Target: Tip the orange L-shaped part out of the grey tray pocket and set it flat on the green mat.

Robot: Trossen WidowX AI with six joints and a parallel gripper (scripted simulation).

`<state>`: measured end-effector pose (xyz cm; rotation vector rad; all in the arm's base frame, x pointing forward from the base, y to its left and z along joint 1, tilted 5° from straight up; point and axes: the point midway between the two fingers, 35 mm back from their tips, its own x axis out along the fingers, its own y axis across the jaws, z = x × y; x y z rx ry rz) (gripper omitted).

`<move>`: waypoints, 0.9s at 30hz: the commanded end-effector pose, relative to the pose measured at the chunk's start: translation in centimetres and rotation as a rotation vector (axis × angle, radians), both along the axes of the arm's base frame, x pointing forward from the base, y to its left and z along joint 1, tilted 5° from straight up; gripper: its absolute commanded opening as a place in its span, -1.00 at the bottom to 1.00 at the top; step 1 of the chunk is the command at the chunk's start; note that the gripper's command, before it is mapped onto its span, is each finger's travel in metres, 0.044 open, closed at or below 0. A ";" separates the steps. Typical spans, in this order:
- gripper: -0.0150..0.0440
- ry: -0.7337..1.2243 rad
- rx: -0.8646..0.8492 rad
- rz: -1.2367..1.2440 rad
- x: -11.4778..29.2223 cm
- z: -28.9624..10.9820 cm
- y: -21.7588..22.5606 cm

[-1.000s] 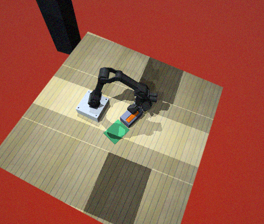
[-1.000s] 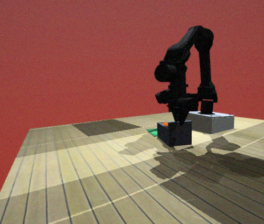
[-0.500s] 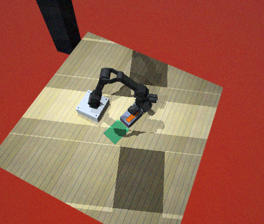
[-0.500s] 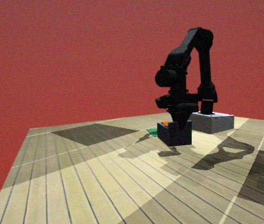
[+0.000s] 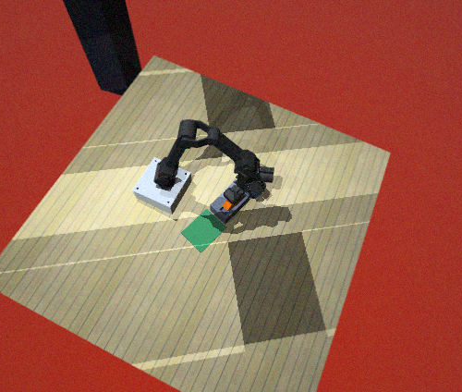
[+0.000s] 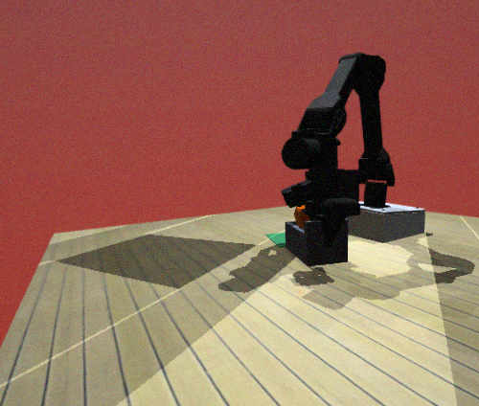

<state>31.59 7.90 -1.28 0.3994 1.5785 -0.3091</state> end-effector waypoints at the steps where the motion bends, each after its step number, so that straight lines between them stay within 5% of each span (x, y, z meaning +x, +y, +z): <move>1: 0.12 0.011 -0.009 -0.008 -0.3 -0.3 -0.2; 22: 0.12 0.011 -0.008 -0.008 0.3 1.1 0.8; 27: 0.12 0.010 -0.009 -0.008 0.6 5.3 0.1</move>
